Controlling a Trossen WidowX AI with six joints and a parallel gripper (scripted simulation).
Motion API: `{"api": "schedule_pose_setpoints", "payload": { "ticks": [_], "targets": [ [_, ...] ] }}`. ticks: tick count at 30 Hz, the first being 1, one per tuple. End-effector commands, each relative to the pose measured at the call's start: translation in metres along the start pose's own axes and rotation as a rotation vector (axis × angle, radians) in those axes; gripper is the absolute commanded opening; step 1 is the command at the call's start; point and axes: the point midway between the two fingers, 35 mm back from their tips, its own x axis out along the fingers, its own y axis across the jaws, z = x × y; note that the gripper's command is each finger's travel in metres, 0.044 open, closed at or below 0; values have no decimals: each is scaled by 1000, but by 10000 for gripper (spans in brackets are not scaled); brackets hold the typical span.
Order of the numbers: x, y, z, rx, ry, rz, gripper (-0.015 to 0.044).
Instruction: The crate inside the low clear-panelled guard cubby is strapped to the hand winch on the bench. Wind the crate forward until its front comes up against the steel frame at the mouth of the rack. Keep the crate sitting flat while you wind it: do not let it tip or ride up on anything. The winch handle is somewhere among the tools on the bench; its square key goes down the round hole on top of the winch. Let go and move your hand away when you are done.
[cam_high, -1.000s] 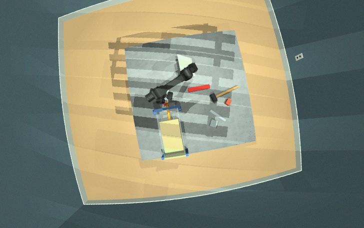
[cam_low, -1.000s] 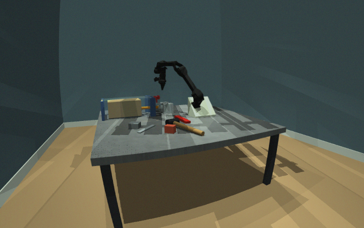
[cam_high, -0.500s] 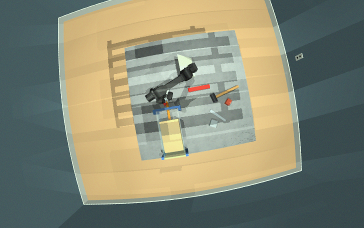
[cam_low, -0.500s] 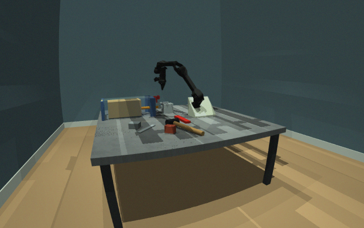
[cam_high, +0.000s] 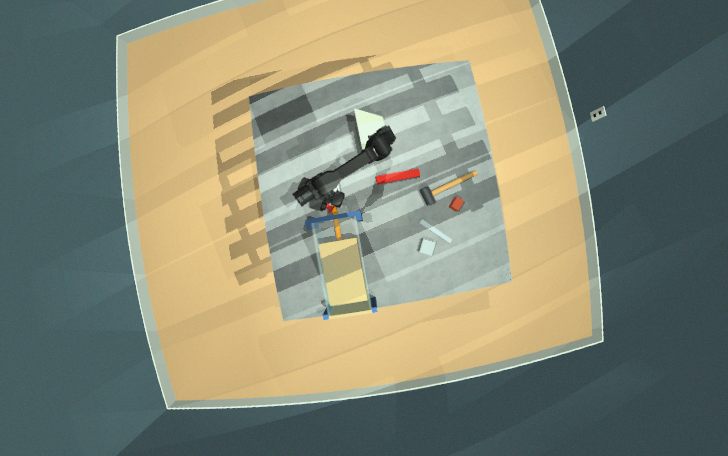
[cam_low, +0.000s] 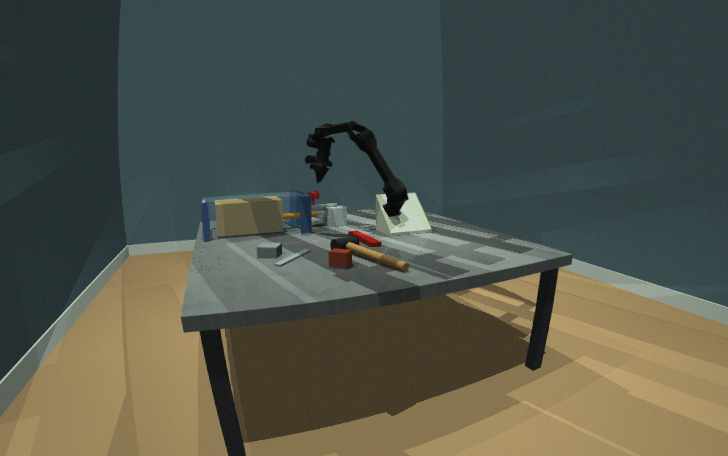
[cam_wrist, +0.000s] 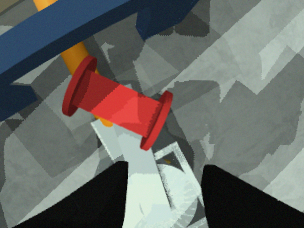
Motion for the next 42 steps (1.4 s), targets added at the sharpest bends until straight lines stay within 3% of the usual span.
{"api": "schedule_pose_setpoints", "payload": {
  "ticks": [1,4,9,42],
  "targets": [
    [8,11,16,144,-138,-12,236],
    [12,18,25,236,-227,-3,315],
    [12,18,26,242,-234,-2,440],
    [58,21,19,241,-233,-2,440]
  ]
}}
